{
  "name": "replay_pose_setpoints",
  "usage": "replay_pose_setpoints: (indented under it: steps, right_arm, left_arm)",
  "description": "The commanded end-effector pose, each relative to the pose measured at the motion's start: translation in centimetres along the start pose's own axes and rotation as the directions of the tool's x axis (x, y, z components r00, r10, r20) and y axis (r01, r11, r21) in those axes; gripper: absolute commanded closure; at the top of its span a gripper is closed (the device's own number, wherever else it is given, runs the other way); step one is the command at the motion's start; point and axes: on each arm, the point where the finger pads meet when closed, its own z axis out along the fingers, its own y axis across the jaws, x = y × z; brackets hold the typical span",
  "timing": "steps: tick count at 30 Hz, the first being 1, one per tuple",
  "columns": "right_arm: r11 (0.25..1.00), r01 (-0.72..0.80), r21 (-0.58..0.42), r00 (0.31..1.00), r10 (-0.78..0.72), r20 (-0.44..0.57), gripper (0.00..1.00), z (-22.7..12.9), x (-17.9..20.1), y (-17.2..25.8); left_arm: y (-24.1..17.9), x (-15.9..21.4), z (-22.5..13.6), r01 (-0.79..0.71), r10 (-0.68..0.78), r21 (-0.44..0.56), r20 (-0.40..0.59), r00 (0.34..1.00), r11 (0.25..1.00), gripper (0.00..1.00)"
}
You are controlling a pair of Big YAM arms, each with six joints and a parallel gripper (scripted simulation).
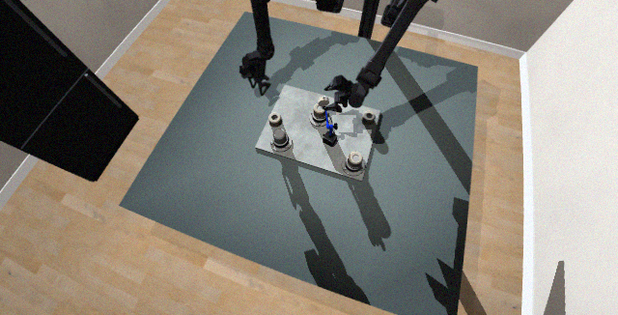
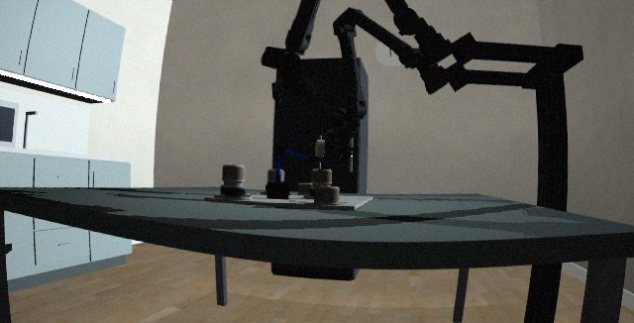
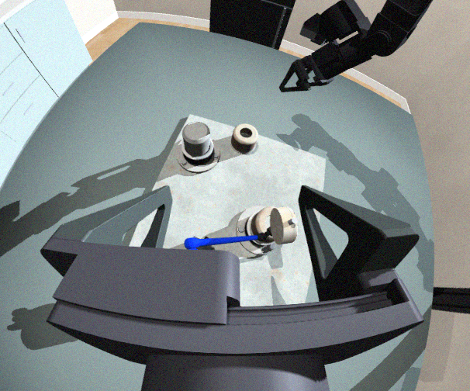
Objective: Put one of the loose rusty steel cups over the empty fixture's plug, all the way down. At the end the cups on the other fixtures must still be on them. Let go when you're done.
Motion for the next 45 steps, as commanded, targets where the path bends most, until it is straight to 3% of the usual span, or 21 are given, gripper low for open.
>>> replay_pose_setpoints:
  steps: [1,7,17,21,25,30,45]
  right_arm:
    - [0.962,0.248,-0.111,0.967,-0.239,0.090,0.01,2.0,1.6,2.0]
    - [0.897,0.404,-0.177,0.910,-0.374,0.180,0.01,2.8,2.6,3.4]
    - [0.656,0.717,-0.235,0.681,-0.589,0.435,0.01,4.3,4.0,7.3]
    - [0.539,0.810,-0.231,0.577,-0.661,0.480,0.01,5.9,5.8,7.9]
    - [0.517,0.820,-0.244,0.567,-0.679,0.467,0.01,7.1,7.1,7.8]
    - [0.541,0.800,-0.259,0.597,-0.684,0.419,0.01,8.8,8.1,7.4]
    - [0.551,0.793,-0.259,0.607,-0.677,0.417,0.01,10.4,7.9,8.1]
  left_arm:
    - [-2.6,-2.5,5.8,-0.257,0.243,0.128,0.114,0.963,0.958,0.00]
    - [-4.1,-3.9,7.0,-0.284,0.250,0.170,0.194,0.949,0.944,0.00]
    - [-2.7,-2.7,7.1,-0.274,0.236,0.178,0.211,0.949,0.945,0.00]
    - [-2.4,-2.3,7.3,-0.280,0.241,0.185,0.209,0.948,0.942,0.00]
    - [-2.2,-2.1,7.5,-0.284,0.245,0.189,0.207,0.947,0.940,0.00]
    - [-1.6,-1.5,7.7,-0.289,0.250,0.191,0.204,0.947,0.938,0.00]
    - [-0.1,-0.4,8.2,-0.301,0.262,0.195,0.204,0.943,0.934,0.00]
